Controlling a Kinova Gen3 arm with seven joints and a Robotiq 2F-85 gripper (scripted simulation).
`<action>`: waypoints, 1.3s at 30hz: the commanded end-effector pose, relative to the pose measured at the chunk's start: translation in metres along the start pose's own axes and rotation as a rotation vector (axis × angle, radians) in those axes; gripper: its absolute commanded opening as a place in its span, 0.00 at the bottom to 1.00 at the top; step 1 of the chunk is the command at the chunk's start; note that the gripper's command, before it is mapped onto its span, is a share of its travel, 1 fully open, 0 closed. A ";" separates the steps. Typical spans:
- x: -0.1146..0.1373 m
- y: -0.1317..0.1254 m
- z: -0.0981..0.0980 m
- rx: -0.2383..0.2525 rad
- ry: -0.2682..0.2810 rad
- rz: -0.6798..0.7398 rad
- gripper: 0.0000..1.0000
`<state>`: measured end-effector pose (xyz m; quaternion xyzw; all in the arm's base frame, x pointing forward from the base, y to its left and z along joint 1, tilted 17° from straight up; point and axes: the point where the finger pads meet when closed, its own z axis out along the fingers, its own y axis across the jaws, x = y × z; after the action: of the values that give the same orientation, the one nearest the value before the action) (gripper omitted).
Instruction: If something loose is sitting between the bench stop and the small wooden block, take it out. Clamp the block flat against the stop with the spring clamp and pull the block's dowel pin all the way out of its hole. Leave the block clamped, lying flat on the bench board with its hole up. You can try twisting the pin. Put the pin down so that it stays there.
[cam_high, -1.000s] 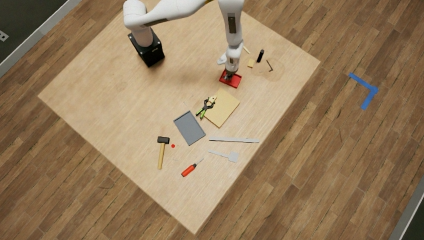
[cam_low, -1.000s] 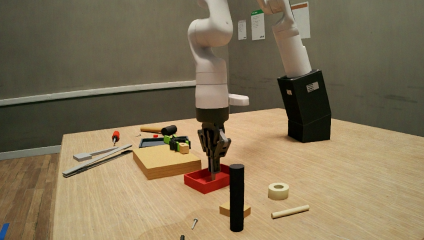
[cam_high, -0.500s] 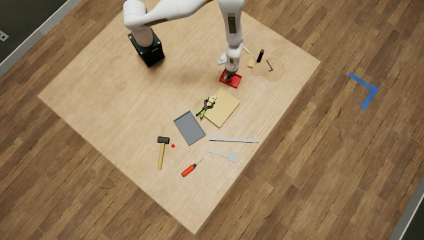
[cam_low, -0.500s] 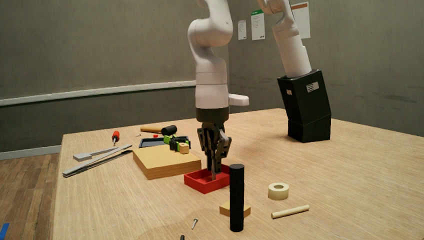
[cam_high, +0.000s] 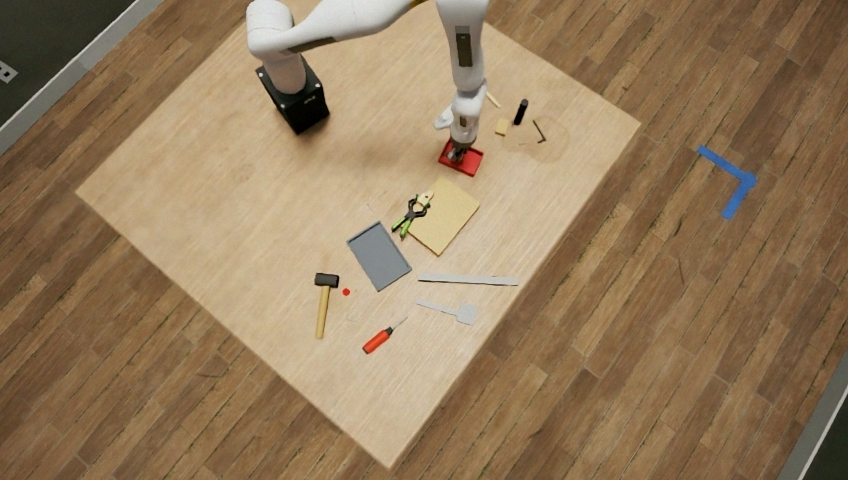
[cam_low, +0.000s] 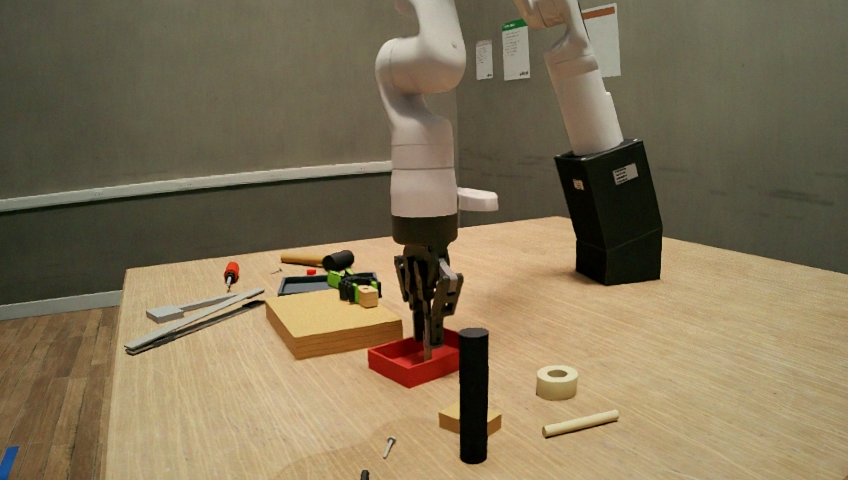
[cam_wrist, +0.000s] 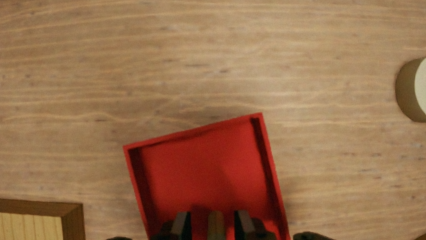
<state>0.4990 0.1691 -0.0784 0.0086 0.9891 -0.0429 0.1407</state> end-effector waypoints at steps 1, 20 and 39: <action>-0.002 0.003 0.001 -0.007 -0.006 0.003 0.34; -0.002 0.002 -0.001 -0.006 -0.004 0.003 0.34; 0.001 0.001 -0.036 -0.004 0.004 0.004 0.34</action>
<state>0.4904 0.1704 -0.0568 0.0099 0.9896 -0.0418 0.1374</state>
